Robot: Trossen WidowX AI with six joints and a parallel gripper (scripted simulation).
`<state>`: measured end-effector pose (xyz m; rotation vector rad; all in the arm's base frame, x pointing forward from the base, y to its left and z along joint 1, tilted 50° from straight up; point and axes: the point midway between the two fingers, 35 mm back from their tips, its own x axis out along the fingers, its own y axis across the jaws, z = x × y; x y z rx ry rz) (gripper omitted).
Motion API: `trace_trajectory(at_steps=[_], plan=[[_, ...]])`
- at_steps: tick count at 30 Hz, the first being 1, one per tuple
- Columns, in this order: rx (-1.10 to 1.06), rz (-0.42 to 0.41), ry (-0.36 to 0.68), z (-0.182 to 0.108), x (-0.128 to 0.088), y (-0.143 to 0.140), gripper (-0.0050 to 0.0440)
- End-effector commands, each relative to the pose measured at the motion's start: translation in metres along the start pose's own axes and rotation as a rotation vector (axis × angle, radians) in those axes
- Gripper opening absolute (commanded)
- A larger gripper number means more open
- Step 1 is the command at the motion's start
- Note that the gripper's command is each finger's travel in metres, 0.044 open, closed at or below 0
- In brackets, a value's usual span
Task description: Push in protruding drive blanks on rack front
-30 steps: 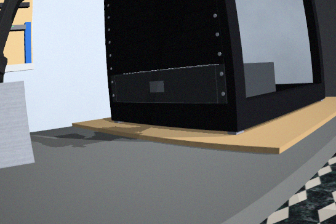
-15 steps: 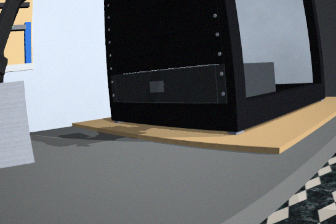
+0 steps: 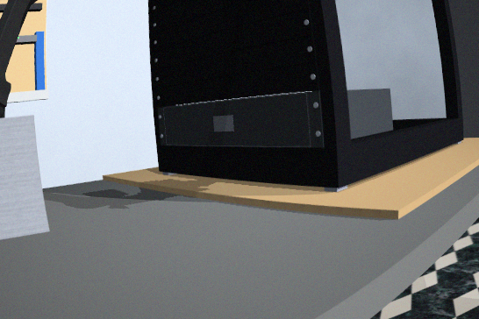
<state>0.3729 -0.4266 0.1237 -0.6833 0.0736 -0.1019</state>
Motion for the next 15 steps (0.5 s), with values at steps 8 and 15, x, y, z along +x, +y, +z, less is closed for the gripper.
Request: trace_trajectory(at_steps=[8, 15], plan=[[-0.018, -0.015, -0.011, 0.0078, 0.0045, -0.0108, -0.0050], [-0.018, -0.015, -0.011, 0.0078, 0.0046, -0.0108, -0.0050]])
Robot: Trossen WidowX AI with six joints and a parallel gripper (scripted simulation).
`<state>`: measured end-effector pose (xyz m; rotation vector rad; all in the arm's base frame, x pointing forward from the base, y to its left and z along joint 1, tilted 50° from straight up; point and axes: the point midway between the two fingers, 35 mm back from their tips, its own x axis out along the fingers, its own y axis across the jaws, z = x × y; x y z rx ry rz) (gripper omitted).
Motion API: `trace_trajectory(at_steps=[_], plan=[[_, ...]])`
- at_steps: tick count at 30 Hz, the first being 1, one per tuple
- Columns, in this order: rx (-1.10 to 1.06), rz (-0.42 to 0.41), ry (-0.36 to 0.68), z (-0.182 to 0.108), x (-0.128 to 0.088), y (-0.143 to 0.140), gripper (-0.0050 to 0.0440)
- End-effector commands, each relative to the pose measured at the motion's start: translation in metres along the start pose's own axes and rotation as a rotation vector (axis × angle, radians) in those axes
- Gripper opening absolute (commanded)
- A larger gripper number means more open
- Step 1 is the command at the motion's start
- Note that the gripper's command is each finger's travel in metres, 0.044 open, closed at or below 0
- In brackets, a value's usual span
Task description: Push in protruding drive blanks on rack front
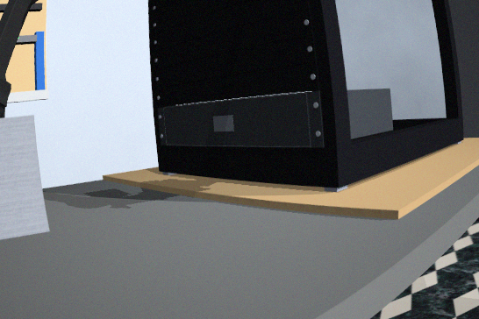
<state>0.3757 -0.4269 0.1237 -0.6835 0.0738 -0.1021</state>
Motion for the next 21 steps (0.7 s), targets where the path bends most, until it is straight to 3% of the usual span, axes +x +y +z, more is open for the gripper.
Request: trace_trajectory(at_steps=[1, 21], plan=[[-0.018, -0.015, -0.011, 0.0076, 0.0018, -0.0108, -0.0050], [-0.018, -0.015, -0.011, 0.0077, 0.0036, -0.0108, -0.0050]])
